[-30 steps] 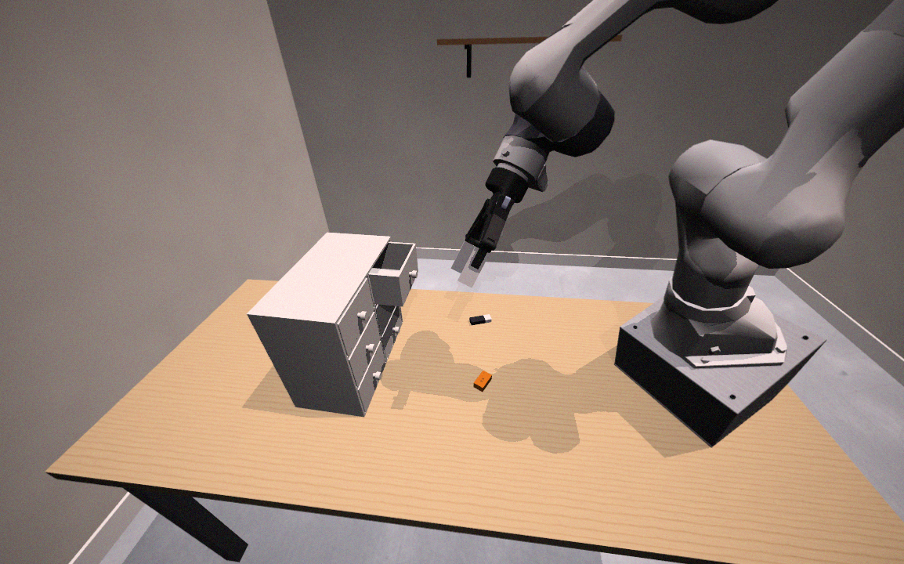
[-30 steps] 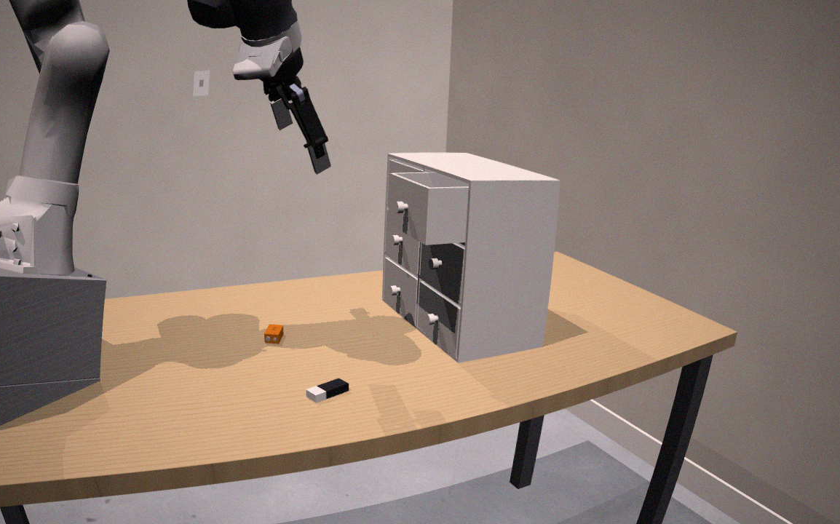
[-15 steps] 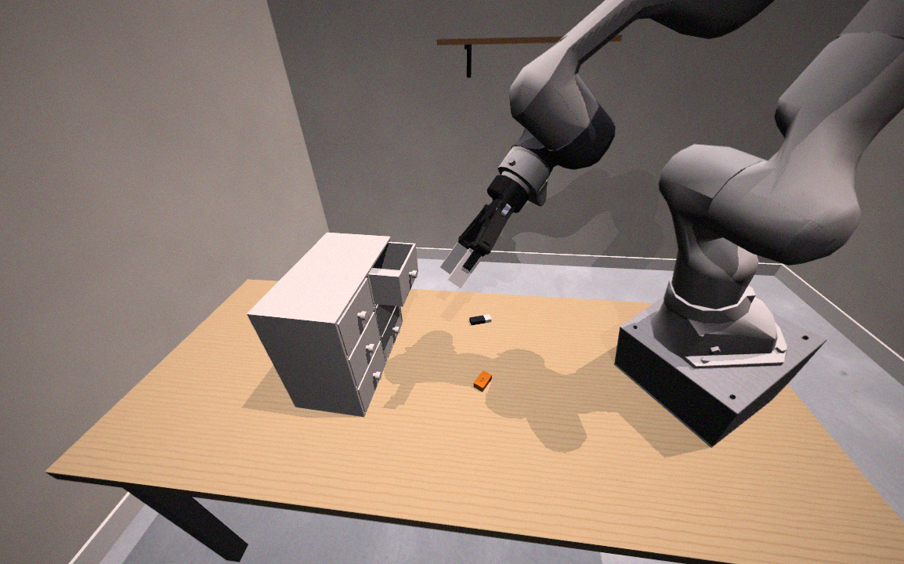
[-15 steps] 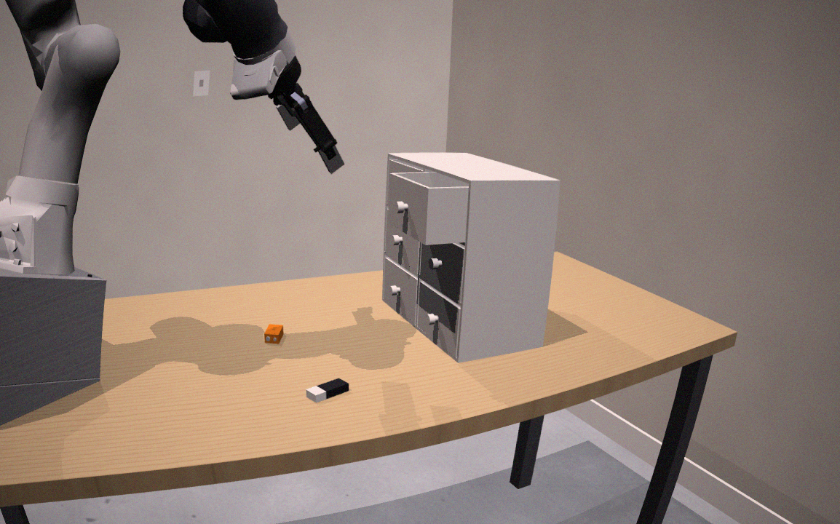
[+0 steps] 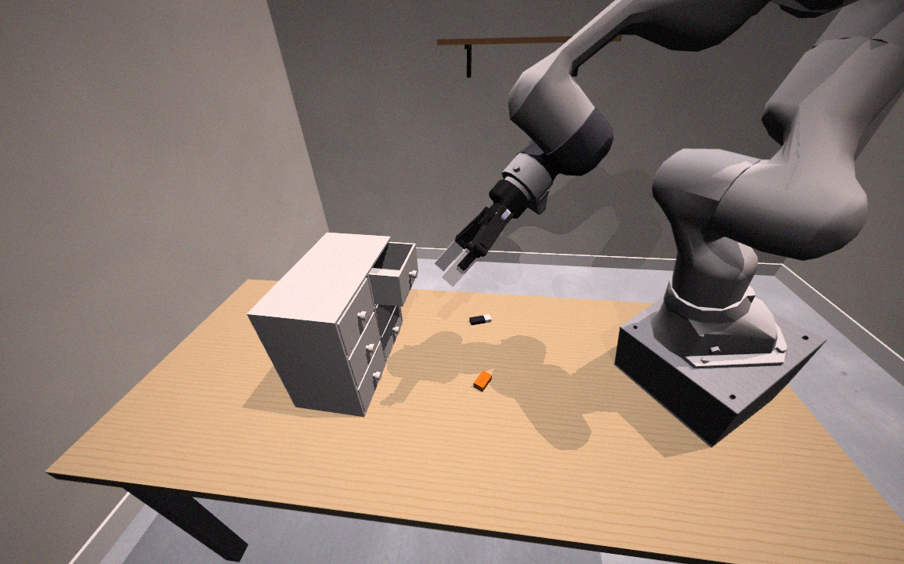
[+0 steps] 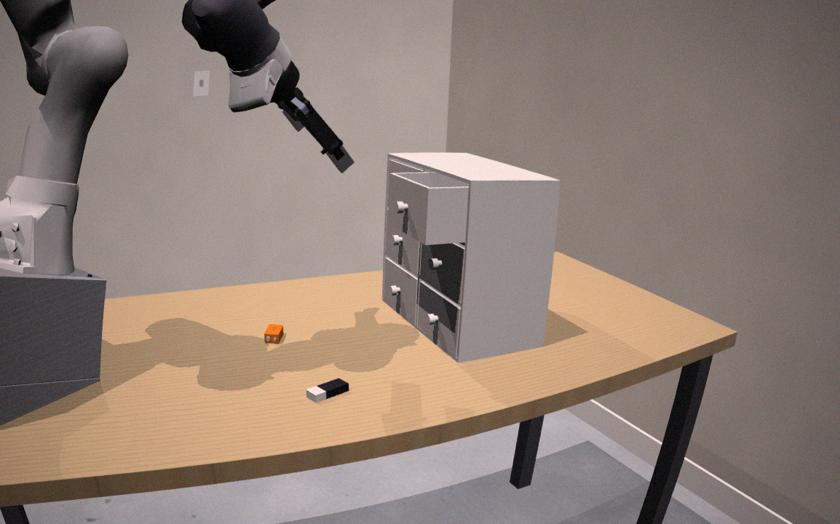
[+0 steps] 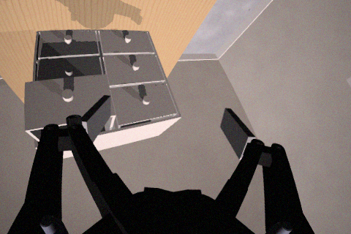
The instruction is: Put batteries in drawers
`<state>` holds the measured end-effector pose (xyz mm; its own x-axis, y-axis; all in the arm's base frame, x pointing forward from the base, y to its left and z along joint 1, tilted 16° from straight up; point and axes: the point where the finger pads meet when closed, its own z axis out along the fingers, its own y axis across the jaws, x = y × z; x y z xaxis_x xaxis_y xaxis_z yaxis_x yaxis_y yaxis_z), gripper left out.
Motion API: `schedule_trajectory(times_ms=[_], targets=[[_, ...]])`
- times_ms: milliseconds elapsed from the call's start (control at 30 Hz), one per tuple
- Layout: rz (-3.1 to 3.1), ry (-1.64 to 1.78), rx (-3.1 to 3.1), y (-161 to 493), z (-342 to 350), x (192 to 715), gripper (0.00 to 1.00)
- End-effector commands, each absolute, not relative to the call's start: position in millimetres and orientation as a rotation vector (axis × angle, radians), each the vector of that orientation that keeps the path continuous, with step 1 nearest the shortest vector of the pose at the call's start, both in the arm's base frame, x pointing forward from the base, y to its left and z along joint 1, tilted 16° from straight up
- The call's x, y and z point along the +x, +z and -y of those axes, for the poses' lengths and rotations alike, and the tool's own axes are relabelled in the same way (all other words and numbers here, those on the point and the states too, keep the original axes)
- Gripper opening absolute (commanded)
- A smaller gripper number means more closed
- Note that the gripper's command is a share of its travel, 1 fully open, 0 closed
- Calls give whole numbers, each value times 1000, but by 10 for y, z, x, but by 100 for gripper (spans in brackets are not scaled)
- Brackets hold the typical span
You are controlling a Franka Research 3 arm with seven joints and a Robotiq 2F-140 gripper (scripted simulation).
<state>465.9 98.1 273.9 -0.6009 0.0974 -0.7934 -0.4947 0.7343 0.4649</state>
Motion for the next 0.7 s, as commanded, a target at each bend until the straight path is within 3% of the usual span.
schedule_trajectory(times_ms=[0, 667], targets=[[-2026, 770, -360, 2676, -908, 4721, 100], [-1988, 740, -333, 2650, -864, 4776, 100]])
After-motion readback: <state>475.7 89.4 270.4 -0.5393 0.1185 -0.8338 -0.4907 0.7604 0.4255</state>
